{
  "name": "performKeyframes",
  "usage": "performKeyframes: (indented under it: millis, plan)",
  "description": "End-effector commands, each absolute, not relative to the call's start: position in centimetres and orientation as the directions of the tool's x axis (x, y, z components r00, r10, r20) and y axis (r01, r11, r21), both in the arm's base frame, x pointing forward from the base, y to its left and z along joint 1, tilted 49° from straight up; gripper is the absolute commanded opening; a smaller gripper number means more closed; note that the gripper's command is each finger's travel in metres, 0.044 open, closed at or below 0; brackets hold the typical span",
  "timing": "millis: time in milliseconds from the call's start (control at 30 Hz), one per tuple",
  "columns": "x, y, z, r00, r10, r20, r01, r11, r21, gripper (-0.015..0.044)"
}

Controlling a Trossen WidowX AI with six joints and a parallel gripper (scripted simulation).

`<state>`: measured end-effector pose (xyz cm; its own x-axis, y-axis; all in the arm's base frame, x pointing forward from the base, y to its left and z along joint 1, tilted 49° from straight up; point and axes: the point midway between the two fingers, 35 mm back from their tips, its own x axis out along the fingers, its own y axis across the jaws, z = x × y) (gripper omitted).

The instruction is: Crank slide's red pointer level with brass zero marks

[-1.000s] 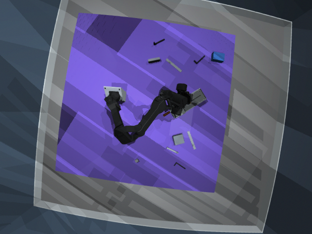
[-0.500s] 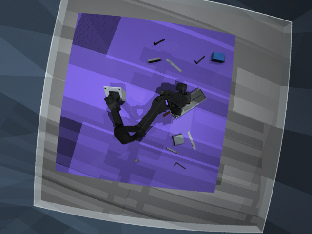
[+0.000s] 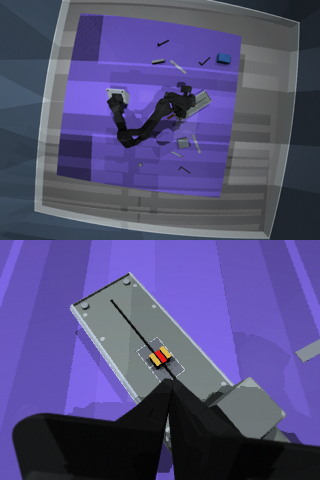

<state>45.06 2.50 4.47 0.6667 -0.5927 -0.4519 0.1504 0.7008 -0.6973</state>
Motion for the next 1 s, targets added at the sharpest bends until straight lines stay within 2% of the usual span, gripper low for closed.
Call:
performKeyframes:
  millis: [0,567,600,967]
  plan:
    - [45.06,2.49,4.47,0.667,-0.593,-0.452,0.151,0.701,-0.697,0.0]
    - [45.06,2.49,4.47,0.667,-0.593,-0.452,0.151,0.701,-0.697,0.044]
    - [45.06,2.49,4.47,0.667,-0.593,-0.452,0.151,0.701,-0.697,0.044]
    - [45.06,2.49,4.47,0.667,-0.593,-0.452,0.151,0.701,-0.697,0.0151]
